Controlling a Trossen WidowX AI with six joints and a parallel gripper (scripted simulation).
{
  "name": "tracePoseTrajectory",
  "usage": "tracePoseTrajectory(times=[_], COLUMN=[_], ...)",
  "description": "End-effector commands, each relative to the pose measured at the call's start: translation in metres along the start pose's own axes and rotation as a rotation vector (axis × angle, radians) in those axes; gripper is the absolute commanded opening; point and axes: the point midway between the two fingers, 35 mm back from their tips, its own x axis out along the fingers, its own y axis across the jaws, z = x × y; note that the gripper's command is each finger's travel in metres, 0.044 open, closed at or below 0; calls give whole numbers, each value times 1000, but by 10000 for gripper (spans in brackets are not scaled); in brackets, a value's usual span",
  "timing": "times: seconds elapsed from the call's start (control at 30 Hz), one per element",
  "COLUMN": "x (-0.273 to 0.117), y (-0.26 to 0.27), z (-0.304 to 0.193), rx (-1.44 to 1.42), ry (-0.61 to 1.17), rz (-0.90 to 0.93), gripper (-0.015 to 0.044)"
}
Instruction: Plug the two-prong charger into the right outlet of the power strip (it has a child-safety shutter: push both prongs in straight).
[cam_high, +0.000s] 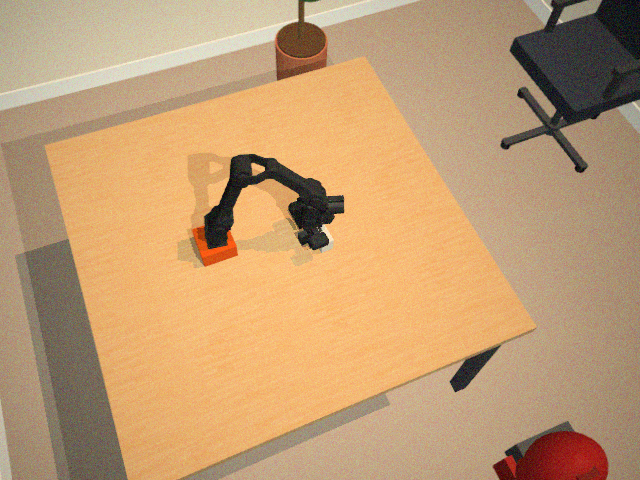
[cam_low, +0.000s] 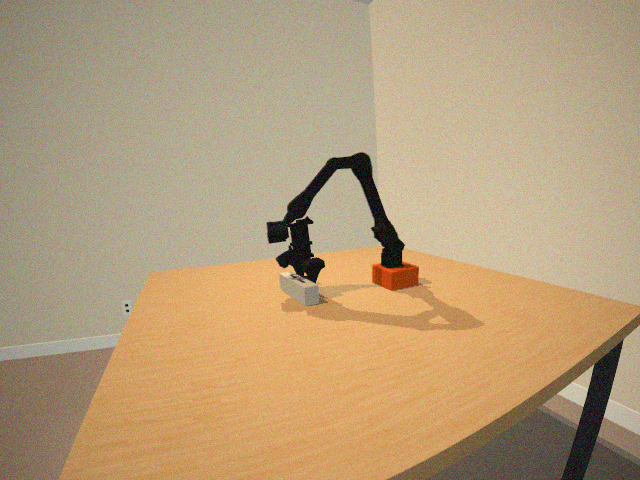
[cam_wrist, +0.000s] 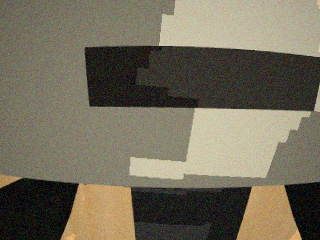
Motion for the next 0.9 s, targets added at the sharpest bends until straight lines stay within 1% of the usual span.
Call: tracePoseTrajectory(times=[0.0,0.87], x=[0,1], y=[0,0], z=[-1,-9], rx=[0,-1], ry=[-2,-20], rz=[0,0], gripper=[440,440])
